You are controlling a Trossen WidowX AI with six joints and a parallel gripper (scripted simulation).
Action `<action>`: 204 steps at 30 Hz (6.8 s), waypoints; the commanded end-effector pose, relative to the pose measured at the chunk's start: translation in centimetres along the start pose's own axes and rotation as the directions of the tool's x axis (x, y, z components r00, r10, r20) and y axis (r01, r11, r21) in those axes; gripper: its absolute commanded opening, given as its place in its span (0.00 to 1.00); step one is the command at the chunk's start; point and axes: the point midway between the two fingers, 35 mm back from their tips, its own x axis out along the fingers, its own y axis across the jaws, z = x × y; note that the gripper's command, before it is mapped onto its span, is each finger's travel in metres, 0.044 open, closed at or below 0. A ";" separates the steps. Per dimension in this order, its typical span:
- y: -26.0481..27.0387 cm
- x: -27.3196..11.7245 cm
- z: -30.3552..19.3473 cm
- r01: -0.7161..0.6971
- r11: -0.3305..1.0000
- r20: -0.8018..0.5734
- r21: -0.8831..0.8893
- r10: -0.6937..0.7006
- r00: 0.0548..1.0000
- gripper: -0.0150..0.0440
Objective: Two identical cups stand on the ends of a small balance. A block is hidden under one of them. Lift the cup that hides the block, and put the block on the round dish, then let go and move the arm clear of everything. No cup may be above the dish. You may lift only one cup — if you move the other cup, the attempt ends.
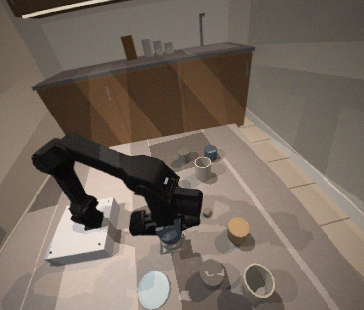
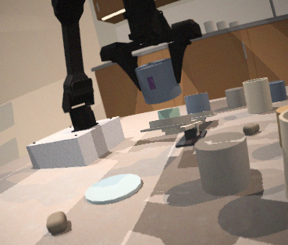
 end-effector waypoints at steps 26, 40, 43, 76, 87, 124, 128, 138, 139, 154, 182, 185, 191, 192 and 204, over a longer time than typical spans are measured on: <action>0.4 -2.2 0.1 0.001 1.000 -0.001 0.000 -0.001 1.000 0.25; 0.4 -2.2 0.1 0.001 1.000 -0.001 0.000 -0.001 1.000 0.25; 0.4 -2.2 0.1 0.001 1.000 -0.001 0.000 -0.001 1.000 0.25; 1.3 -1.3 -1.8 0.006 1.000 0.003 0.004 -0.006 1.000 0.25; 7.4 2.4 -9.3 0.015 1.000 -0.002 0.007 -0.014 1.000 0.25; 18.6 11.3 -15.4 -0.002 1.000 -0.026 -0.001 0.002 1.000 0.25; 18.6 12.0 -15.5 -0.002 1.000 -0.026 -0.001 0.002 1.000 0.25; 18.5 12.2 -15.5 -0.001 1.000 -0.024 0.003 0.002 1.000 0.52; 18.5 12.2 -15.5 -0.001 1.000 -0.024 0.003 0.002 1.000 0.57; 18.6 6.8 -15.3 -0.001 1.000 -0.026 -0.001 0.001 1.000 1.00; 0.1 1.6 1.3 0.020 0.907 -0.009 0.420 -0.018 1.000 0.69; 0.1 1.6 1.3 0.020 0.907 -0.009 0.420 -0.018 1.000 0.69; 0.1 2.6 1.3 0.020 0.907 -0.009 0.420 -0.018 1.000 0.69; 0.1 2.9 1.3 0.020 0.907 -0.009 0.420 -0.018 1.000 0.69; 0.0 4.5 1.2 0.020 0.907 -0.009 0.420 -0.018 1.000 0.69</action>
